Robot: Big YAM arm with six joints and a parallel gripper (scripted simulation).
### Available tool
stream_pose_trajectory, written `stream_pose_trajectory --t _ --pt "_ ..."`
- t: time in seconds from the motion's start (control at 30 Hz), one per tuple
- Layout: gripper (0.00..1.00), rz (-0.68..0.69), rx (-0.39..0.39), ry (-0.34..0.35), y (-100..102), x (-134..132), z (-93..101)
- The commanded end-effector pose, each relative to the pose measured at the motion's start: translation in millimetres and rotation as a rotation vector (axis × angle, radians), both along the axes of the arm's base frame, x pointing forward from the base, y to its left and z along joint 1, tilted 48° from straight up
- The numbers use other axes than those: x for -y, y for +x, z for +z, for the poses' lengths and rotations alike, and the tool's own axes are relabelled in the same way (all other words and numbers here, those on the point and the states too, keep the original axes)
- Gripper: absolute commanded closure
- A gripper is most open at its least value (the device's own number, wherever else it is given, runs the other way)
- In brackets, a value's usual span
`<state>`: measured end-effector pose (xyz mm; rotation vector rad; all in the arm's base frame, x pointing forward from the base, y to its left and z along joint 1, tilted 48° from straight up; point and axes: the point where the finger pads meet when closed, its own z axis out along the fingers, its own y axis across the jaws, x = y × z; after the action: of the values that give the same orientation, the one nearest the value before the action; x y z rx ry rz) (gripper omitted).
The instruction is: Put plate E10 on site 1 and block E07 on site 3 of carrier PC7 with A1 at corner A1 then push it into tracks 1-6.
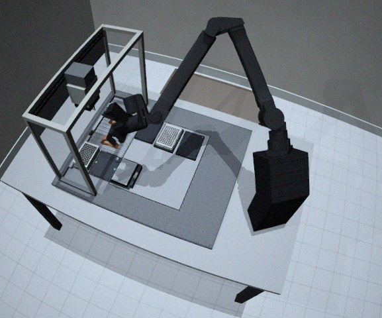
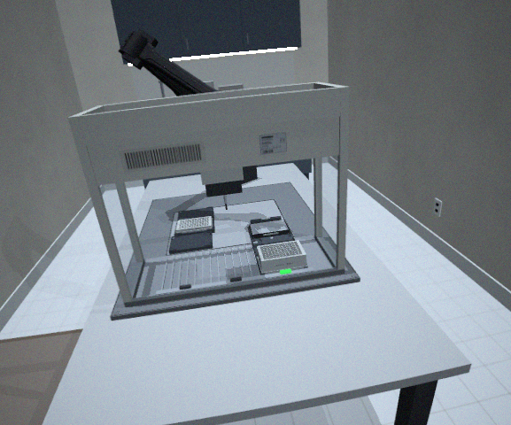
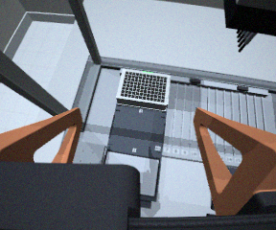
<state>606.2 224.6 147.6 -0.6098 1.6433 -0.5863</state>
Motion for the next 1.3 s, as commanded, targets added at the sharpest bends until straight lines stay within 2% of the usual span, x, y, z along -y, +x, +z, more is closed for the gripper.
stream_pose_trajectory --t 0.0,0.17,0.27,0.3,1.03,1.07,1.13,1.17,1.27 --pt "0.00 -0.003 0.019 0.001 22.8 -3.5 15.1" --pt "0.00 0.001 0.020 0.002 39.6 -9.9 24.7" --pt "0.00 0.007 0.021 0.004 41.6 -14.8 26.6" --pt "0.00 -0.003 0.021 0.003 47.6 -8.7 28.5" --pt "0.00 -0.003 0.026 0.004 118.0 -23.5 66.8" --pt "0.00 -0.004 0.026 0.004 120.2 -23.7 68.0" --pt "0.00 0.024 0.026 0.005 112.9 -44.3 68.0" --pt "0.00 0.015 0.039 0.018 109.3 -36.3 75.1" --pt "0.00 0.015 0.039 0.018 109.2 -36.3 75.1"
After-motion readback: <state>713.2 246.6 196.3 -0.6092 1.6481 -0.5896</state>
